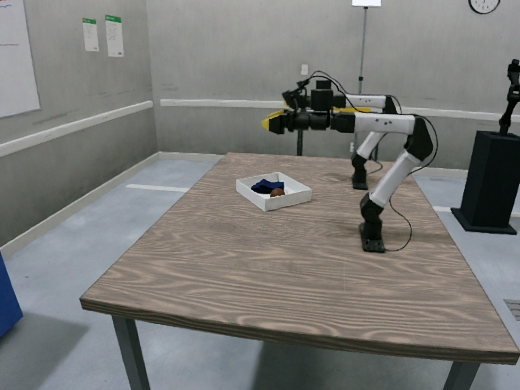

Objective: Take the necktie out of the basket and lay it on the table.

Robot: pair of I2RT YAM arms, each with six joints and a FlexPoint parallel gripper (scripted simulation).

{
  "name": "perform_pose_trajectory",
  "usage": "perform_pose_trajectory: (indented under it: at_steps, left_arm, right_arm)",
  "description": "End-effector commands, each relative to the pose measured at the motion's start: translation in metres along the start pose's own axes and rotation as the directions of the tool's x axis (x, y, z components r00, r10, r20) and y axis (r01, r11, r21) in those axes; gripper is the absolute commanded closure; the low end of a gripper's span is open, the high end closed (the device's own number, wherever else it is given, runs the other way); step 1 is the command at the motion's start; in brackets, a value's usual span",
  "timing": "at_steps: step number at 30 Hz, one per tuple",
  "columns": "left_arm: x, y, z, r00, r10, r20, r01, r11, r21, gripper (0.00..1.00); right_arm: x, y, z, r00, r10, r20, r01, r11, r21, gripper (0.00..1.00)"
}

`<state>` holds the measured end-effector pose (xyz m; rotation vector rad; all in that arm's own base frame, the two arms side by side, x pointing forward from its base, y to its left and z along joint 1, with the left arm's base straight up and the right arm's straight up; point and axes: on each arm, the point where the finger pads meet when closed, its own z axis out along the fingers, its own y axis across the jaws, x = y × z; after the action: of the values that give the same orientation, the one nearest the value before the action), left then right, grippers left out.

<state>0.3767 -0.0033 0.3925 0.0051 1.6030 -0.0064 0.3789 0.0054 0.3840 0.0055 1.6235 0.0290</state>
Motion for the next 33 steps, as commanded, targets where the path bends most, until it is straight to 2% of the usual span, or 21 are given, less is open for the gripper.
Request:
perform_pose_trajectory:
  at_steps: [1, 17, 18, 33]
  left_arm:
    - [-0.010, 0.001, -0.003, 1.000, -0.005, 0.029, 0.005, 1.000, -0.003, 0.00]
    - [-0.010, 0.001, -0.003, 1.000, -0.005, 0.029, 0.005, 1.000, -0.003, 0.00]
    - [0.000, 0.000, 0.000, 1.000, 0.000, 0.000, 0.000, 1.000, 0.000, 0.00]
    - [0.000, 0.000, 0.000, 1.000, 0.000, 0.000, 0.000, 1.000, 0.000, 0.00]
  right_arm:
    - [-0.011, 0.000, -0.003, 1.000, -0.005, 0.030, 0.005, 1.000, 0.004, 0.00]
    - [-0.011, 0.000, -0.003, 1.000, -0.005, 0.030, 0.005, 1.000, 0.004, 0.00]
    - [0.000, 0.000, 0.000, 1.000, 0.000, 0.000, 0.000, 1.000, 0.000, 0.00]
    - [0.016, 0.016, 0.006, 0.993, 0.086, -0.086, -0.079, 0.993, 0.084, 0.04]
